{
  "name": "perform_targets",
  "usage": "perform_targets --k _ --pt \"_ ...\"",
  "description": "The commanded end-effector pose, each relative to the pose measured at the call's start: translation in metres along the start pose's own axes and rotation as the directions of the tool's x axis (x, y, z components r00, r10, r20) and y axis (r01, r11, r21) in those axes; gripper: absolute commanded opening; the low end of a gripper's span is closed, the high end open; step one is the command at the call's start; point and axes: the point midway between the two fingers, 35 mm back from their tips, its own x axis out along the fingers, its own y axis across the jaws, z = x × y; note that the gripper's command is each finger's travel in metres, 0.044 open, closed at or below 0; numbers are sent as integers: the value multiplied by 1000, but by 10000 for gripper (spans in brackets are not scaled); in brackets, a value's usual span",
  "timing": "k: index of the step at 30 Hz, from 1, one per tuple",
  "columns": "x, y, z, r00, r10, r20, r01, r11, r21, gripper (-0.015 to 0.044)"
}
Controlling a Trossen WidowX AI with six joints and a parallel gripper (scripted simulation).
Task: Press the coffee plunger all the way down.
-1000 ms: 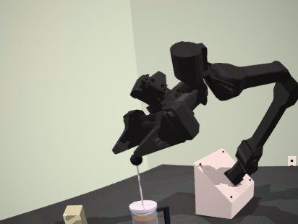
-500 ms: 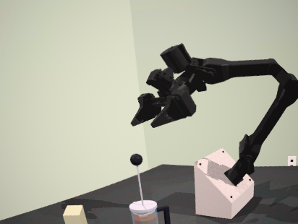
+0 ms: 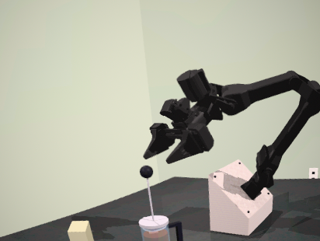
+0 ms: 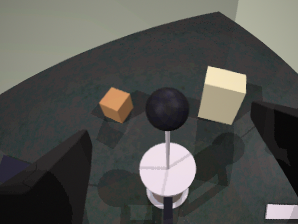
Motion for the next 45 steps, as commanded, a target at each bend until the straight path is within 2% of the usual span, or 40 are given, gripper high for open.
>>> perform_targets --k 1,22,34,45 --pt "6 -1 -2 1000 -3 -3 3 1000 5 440" --pt "38 0 -2 1000 0 0 0 1000 5 440" --pt "38 0 -2 1000 0 0 0 1000 5 125" --pt "38 0 -2 1000 0 0 0 1000 5 114"
